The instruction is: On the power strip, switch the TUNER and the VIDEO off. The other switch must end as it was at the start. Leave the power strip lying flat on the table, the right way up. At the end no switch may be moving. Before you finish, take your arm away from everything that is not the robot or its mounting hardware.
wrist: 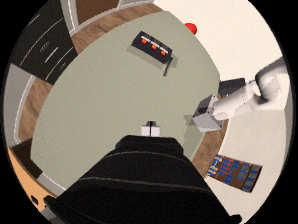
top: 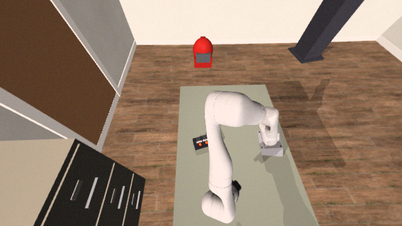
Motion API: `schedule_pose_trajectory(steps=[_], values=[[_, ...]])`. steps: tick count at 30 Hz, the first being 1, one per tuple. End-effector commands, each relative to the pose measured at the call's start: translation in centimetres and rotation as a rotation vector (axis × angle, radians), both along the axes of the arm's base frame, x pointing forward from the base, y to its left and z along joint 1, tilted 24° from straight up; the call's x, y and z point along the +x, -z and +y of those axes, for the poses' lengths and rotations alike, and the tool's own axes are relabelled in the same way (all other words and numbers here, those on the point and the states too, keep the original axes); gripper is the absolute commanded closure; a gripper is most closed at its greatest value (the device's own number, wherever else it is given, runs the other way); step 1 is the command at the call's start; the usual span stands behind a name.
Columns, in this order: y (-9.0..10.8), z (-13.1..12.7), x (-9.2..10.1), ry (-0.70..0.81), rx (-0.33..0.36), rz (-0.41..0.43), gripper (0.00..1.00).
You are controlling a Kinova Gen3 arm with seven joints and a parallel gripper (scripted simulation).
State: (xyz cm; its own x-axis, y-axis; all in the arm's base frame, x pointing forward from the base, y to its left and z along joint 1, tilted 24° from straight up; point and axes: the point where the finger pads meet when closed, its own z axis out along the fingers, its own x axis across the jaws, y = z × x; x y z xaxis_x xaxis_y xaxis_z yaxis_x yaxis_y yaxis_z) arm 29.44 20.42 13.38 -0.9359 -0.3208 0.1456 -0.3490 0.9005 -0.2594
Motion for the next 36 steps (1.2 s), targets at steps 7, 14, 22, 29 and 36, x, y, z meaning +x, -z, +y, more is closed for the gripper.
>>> schedule_pose_trajectory(steps=[7, 14, 22, 29, 36], values=[[0.1, -0.6, 0.0, 0.003, 0.027, 0.021, 1.0], [0.2, -0.6, -0.1, 0.003, 0.025, 0.023, 1.0], [0.2, -1.1, 0.0, 0.001, 0.039, 0.035, 1.0], [0.3, -1.6, 0.0, 0.0, 0.054, 0.046, 1.0], [0.4, -2.0, 0.1, -0.002, 0.07, 0.057, 1.0]])
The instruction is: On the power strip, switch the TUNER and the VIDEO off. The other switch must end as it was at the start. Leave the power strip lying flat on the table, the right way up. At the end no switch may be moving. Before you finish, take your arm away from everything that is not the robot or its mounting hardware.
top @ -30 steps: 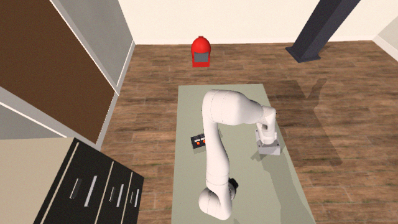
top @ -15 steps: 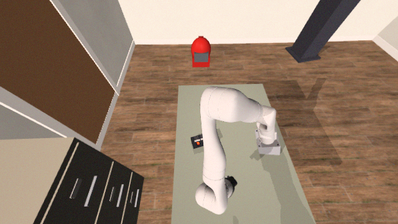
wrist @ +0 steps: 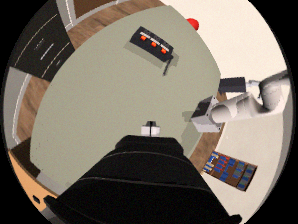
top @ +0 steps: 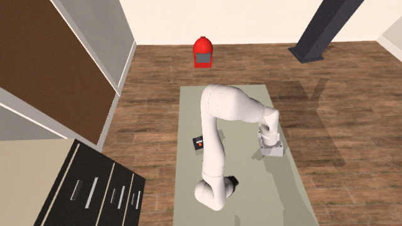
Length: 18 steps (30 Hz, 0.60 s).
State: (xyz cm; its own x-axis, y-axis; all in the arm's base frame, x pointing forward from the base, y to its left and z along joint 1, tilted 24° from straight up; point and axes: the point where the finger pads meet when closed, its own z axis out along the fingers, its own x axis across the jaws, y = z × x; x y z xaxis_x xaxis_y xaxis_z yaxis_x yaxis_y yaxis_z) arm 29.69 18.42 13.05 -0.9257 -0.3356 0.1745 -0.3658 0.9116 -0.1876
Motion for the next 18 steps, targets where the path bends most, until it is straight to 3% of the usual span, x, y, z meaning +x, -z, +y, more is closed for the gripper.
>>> schedule_pose_trajectory(steps=[1, 18], values=[[0.05, -0.02, -0.15, 0.004, 0.01, 0.005, 1.0], [0.2, -0.91, -0.03, 0.002, 0.042, 0.025, 1.0]])
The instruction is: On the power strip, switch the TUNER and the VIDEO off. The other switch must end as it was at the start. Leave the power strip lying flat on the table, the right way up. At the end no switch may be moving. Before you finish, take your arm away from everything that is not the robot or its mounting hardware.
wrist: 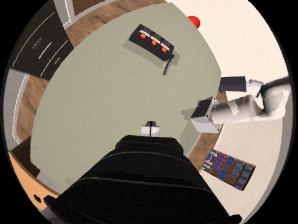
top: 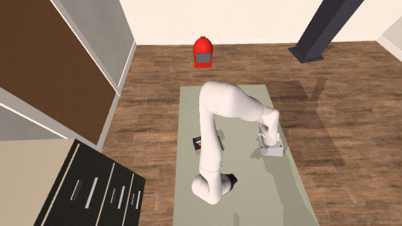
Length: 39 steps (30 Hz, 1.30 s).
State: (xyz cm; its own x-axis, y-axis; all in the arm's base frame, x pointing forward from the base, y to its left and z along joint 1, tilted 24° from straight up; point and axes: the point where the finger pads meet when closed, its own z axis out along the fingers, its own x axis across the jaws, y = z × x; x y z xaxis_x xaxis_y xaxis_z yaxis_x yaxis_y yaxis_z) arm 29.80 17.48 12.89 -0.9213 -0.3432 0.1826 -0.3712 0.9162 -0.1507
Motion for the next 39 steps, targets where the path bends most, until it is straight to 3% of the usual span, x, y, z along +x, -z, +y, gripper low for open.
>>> schedule_pose_trajectory(steps=[1, 39], values=[[0.0, 0.0, -0.1, 0.004, 0.01, 0.004, 1.0], [0.2, -2.1, 0.2, -0.001, 0.097, 0.034, 1.0]])
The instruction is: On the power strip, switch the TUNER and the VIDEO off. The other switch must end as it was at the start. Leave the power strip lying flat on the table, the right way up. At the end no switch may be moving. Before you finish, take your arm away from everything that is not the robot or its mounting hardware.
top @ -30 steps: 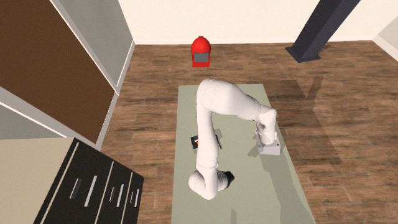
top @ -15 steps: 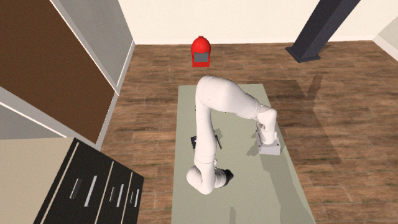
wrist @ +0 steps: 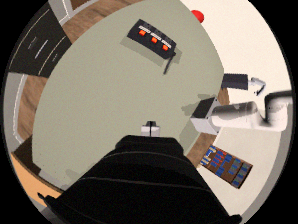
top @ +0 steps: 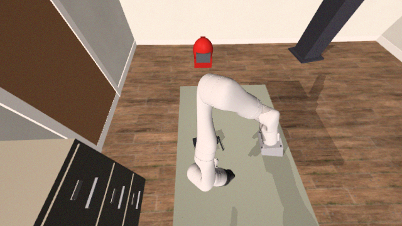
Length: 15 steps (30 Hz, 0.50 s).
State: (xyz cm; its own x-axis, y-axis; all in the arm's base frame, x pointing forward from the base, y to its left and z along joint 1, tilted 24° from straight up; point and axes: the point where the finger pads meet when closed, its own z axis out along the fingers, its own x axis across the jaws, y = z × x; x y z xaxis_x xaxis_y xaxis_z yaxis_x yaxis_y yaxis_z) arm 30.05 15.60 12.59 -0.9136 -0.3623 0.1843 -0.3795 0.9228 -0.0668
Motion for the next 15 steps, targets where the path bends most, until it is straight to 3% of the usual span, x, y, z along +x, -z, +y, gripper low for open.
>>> schedule_pose_trajectory(steps=[1, 15], values=[[-0.05, -0.19, -0.05, 0.005, 0.019, 0.003, 1.0], [0.1, -0.63, -0.02, 0.004, 0.034, 0.009, 1.0]])
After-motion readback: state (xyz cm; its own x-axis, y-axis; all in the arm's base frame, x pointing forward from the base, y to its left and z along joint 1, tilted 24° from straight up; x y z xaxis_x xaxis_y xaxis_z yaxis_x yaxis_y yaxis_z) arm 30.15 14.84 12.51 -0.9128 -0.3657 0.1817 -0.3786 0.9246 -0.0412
